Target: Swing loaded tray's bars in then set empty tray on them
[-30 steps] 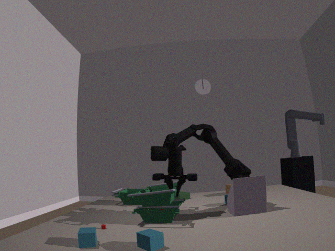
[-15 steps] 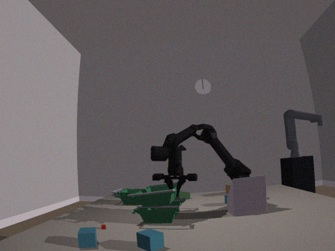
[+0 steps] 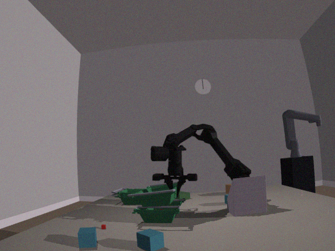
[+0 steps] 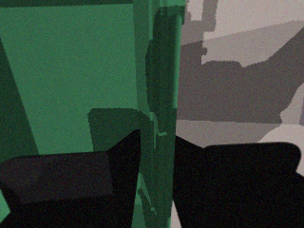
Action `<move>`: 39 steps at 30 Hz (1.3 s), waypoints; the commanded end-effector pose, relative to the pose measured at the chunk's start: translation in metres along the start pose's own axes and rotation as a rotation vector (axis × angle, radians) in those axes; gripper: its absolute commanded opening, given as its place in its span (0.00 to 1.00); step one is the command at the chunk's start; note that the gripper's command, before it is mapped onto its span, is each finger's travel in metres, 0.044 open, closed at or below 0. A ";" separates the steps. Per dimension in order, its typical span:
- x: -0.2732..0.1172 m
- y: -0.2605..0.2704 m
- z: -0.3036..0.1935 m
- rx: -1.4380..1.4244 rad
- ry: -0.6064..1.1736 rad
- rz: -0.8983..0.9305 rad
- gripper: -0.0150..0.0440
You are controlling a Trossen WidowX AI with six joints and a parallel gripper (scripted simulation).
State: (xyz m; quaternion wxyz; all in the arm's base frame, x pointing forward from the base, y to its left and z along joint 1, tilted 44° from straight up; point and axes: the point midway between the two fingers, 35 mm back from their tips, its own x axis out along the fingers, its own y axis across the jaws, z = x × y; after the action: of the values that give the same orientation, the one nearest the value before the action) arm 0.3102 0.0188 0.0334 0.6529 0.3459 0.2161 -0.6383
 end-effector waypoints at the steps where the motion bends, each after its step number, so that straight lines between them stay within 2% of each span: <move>1: 0.010 -0.007 0.003 -0.010 -0.003 -0.044 0.25; 21: 0.010 -0.007 0.003 -0.010 -0.003 -0.044 0.25; 39: 0.010 -0.007 0.003 -0.010 -0.003 -0.044 0.70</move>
State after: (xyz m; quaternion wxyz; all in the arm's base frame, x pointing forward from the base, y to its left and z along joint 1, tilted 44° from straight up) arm 0.3050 0.0111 0.0275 0.6407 0.3404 0.2222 -0.6513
